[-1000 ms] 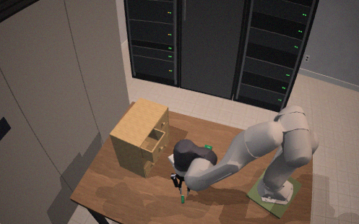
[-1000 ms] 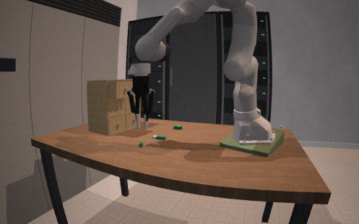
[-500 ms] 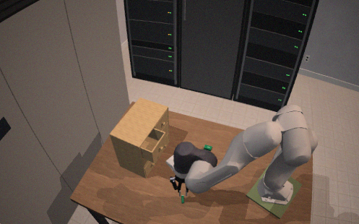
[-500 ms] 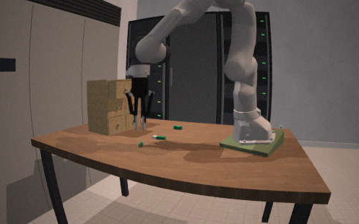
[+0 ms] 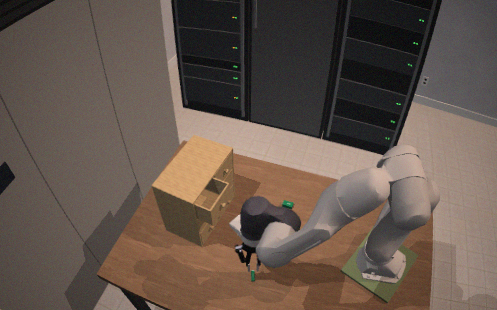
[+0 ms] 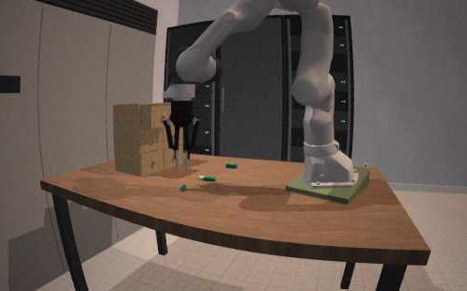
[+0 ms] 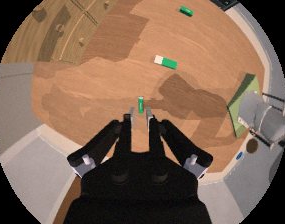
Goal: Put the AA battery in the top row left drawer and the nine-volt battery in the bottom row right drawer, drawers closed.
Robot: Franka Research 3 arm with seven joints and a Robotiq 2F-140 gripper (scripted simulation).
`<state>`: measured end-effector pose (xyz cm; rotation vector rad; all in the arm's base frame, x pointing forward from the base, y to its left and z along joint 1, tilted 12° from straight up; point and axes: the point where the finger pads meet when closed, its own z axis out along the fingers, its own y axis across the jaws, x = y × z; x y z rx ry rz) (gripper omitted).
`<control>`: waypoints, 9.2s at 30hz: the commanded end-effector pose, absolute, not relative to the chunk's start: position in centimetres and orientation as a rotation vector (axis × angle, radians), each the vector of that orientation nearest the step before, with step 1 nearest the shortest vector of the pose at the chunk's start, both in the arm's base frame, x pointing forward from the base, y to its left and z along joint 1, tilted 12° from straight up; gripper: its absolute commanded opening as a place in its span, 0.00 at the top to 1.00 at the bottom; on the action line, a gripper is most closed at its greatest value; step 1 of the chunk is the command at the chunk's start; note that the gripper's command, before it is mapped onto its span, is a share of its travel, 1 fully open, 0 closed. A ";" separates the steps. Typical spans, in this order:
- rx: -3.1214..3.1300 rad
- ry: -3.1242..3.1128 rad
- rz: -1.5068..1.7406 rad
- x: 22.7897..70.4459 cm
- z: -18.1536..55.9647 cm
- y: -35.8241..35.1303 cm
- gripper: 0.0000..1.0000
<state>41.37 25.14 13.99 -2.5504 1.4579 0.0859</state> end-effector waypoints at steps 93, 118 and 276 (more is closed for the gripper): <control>-2.562 1.444 0.083 41.6 8.7 26.2 0.83; -2.562 1.444 0.083 41.6 8.7 26.2 0.83; -1.445 2.623 0.226 44.9 15.1 17.6 0.94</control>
